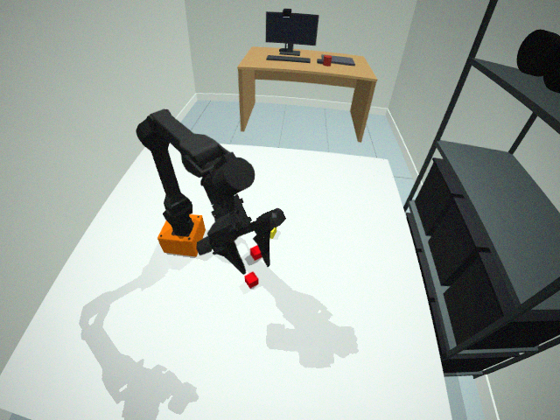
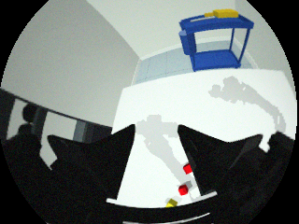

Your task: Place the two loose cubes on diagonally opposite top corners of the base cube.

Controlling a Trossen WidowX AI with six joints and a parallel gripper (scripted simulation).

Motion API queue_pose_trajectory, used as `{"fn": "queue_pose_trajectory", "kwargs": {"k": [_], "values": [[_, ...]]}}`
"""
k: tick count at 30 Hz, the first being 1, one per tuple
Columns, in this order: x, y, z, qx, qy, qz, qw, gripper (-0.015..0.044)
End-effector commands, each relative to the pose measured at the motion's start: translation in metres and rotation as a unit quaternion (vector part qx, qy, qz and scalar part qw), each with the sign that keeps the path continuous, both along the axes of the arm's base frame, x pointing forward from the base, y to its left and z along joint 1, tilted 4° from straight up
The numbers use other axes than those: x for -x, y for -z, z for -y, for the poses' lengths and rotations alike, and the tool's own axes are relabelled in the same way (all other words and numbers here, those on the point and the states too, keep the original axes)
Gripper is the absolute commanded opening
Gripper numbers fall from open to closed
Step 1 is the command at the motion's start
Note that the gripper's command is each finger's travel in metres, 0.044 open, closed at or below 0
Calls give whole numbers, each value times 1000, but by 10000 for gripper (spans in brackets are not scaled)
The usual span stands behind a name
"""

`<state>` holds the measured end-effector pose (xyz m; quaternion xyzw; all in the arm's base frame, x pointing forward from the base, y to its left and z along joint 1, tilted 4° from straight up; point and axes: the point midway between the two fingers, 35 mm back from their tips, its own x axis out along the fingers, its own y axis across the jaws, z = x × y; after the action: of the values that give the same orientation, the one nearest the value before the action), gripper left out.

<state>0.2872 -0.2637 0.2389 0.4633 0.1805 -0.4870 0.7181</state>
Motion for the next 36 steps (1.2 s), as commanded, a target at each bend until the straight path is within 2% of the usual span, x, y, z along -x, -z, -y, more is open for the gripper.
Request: {"fn": "queue_pose_trajectory", "kwargs": {"k": [1,8,16,26,32,36], "values": [[-5,49,-26,-44,-77,-88,992,265],[2,115,-73,-117,-201,-214,949,265],[26,168,-127,-199,-330,-325,864,265],[28,172,-130,-203,-336,-330,858,265],[28,226,-132,-203,-336,-330,858,265],[28,233,-133,-203,-336,-330,858,265]]}}
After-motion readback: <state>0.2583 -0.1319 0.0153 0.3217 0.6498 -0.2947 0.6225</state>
